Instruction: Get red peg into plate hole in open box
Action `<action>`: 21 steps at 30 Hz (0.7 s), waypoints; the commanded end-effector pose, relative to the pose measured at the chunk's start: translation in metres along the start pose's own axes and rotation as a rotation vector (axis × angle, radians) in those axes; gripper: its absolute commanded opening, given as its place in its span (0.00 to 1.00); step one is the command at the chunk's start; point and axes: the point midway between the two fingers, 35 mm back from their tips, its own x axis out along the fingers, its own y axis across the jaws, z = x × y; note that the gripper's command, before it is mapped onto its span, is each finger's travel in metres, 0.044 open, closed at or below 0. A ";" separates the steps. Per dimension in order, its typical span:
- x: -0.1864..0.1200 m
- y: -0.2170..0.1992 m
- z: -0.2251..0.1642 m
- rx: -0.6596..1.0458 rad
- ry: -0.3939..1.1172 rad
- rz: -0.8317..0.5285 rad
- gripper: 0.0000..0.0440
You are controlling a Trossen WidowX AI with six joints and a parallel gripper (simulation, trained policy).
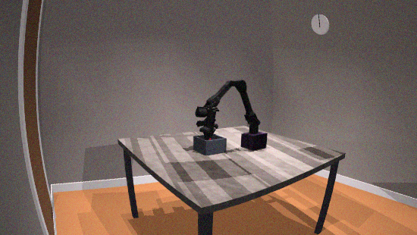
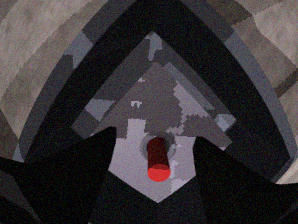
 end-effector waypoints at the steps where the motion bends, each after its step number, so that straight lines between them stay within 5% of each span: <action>1: 0.000 0.006 0.014 -0.016 -0.019 0.006 0.73; 8: -0.001 0.013 0.038 -0.028 -0.057 0.015 1.00; 21: -0.012 0.016 0.087 0.020 -0.176 0.050 1.00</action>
